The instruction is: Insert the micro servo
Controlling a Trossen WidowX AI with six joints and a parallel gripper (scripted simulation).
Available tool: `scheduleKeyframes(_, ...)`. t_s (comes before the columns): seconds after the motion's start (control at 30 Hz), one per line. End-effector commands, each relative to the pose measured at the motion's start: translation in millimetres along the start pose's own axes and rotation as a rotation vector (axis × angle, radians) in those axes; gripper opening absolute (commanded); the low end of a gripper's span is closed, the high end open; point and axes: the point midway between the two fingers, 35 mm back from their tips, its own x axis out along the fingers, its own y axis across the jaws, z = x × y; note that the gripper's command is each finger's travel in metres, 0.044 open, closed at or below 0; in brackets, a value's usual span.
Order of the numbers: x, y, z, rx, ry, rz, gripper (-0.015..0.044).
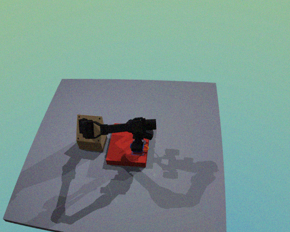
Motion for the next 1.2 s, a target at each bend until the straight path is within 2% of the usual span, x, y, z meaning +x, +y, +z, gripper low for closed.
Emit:
scheduleKeyframes(0.0,7.0,1.4,0.1,-0.010,0.000,-0.004,0.0000)
scheduleKeyframes(1.17,27.2,1.0,0.1,-0.010,0.000,-0.006,0.0000)
